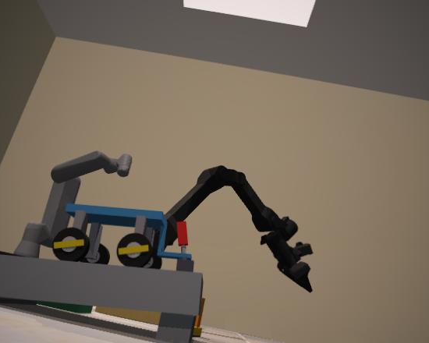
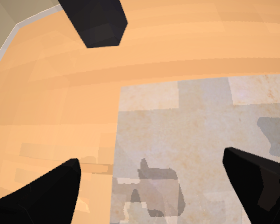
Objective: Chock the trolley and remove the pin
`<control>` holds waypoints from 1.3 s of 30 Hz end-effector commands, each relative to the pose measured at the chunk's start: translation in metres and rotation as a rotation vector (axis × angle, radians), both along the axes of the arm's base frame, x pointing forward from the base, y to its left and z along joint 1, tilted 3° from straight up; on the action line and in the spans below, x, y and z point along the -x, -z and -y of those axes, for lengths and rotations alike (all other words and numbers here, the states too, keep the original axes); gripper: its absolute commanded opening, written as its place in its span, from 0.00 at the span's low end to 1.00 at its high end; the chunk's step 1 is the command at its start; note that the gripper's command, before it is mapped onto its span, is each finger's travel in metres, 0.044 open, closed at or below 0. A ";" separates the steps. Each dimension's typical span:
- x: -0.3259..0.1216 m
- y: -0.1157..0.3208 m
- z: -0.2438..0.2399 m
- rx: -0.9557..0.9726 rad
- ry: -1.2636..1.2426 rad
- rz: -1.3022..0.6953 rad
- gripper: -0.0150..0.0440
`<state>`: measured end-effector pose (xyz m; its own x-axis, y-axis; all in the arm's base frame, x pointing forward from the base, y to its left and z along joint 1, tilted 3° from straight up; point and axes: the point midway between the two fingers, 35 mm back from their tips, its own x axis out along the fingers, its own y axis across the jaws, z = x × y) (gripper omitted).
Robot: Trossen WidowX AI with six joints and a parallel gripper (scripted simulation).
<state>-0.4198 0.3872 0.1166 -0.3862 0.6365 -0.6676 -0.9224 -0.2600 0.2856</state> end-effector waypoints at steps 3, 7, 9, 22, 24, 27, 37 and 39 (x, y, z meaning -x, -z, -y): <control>-0.019 0.001 -0.010 0.032 0.064 -0.018 0.80; -0.070 0.005 -0.034 0.115 0.241 -0.069 0.62; -0.096 0.006 -0.044 0.154 0.332 -0.096 0.58; -0.265 0.017 -0.065 0.370 0.943 -0.304 0.58; -0.290 0.019 -0.062 0.396 1.040 -0.340 0.58; -0.326 0.021 -0.055 0.433 1.187 -0.396 0.58; -0.432 0.029 -0.013 0.528 1.688 -0.599 0.58; -0.451 0.031 -0.001 0.541 1.790 -0.642 0.58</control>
